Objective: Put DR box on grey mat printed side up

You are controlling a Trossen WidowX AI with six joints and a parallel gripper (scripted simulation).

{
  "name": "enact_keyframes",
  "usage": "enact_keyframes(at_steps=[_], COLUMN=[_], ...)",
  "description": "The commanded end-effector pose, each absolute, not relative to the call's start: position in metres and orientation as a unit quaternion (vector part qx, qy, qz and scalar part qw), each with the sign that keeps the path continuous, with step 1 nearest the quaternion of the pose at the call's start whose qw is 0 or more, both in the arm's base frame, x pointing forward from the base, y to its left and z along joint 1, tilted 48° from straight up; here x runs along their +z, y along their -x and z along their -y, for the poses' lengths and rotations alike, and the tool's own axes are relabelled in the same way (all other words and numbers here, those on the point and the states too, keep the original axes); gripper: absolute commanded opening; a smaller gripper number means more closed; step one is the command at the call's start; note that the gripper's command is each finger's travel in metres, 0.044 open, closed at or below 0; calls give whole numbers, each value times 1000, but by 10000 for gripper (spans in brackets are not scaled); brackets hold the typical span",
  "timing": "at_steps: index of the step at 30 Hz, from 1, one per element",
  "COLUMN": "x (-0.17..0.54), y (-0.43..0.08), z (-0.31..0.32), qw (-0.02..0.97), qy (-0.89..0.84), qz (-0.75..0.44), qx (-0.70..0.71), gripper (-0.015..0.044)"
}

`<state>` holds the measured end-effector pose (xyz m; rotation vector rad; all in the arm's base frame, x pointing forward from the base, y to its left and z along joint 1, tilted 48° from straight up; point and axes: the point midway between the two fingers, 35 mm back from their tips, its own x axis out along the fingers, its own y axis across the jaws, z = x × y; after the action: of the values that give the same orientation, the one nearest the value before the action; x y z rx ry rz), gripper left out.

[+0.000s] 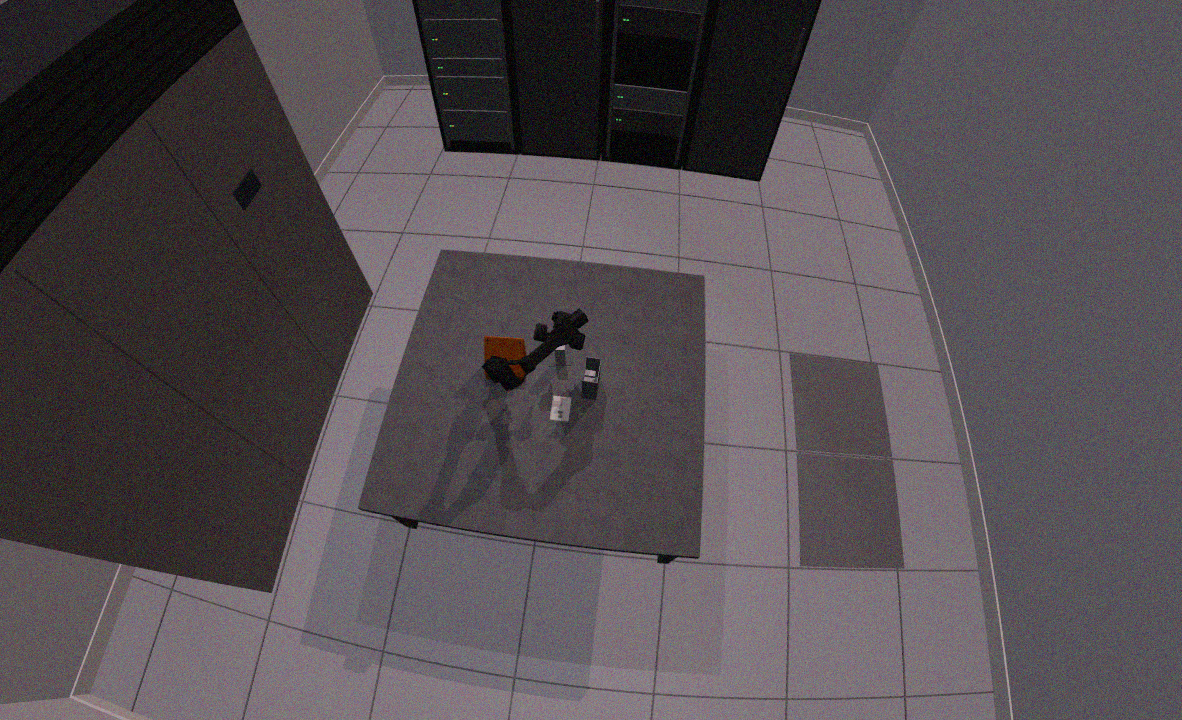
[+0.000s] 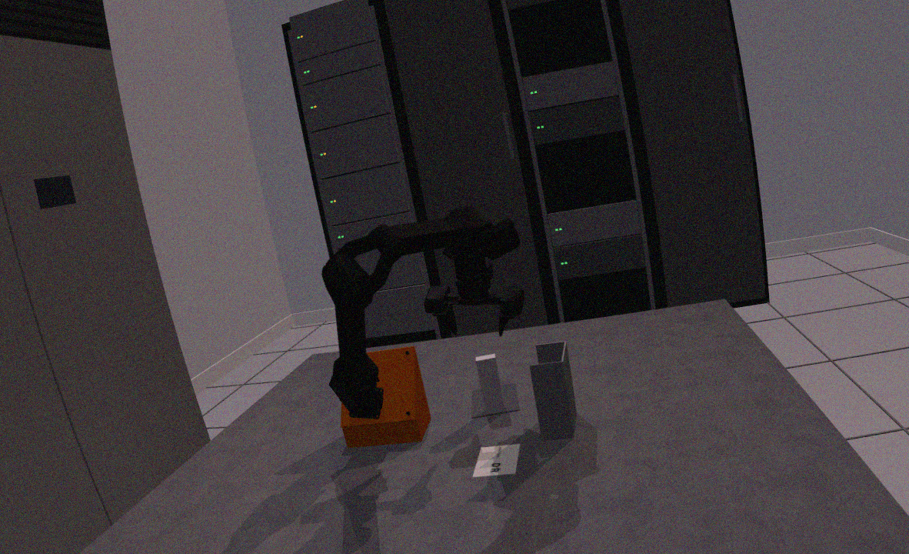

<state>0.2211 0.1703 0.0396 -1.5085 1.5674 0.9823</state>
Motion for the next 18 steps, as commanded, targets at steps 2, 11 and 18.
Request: enact_keyframes(at_steps=[2,11,18], x=[37,36,35], y=[-222,-223,-223], z=[-174,-182,-185], qw=[330,260,239], qy=[616,667,683], qz=[-620,-624,-622], qx=[357,314,300], gripper=[440,440,440])
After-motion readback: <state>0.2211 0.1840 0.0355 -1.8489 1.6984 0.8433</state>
